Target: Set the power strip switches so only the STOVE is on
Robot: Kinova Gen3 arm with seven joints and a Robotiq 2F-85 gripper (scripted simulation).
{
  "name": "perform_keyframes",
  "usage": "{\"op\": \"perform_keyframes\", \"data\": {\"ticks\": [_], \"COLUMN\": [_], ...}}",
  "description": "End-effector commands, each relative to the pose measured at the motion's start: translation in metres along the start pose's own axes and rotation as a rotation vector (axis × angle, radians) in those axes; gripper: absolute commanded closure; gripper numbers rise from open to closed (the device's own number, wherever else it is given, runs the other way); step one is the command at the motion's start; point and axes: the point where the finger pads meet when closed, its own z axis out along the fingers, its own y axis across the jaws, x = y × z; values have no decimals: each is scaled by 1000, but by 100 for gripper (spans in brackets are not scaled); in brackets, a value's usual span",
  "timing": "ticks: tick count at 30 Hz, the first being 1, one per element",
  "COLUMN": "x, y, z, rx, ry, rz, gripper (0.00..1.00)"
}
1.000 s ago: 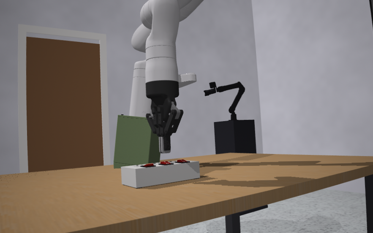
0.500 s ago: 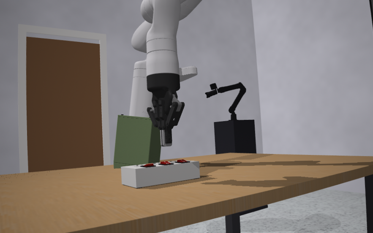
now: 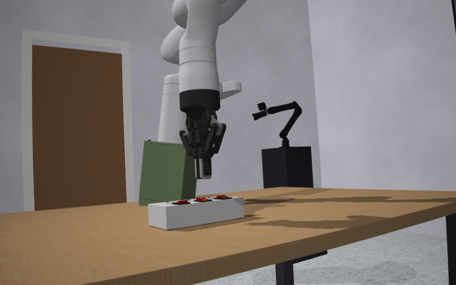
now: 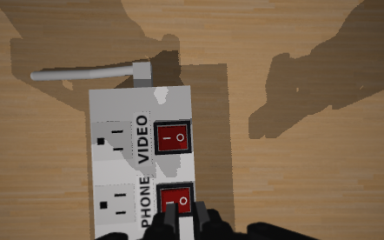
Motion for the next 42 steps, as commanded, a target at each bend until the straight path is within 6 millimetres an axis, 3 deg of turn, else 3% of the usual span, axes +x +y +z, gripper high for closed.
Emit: {"op": "perform_keyframes", "data": {"ticks": [1,11,23,42], "x": [0,0,0,0], "y": [1,1,0,0], "z": [-2,-32,-93,-99], "rx": [-2,-2,-2,-2], "ry": [-1,-1,-1,-1], "rz": [0,0,0,0], "gripper": [0,0,0,0]}}
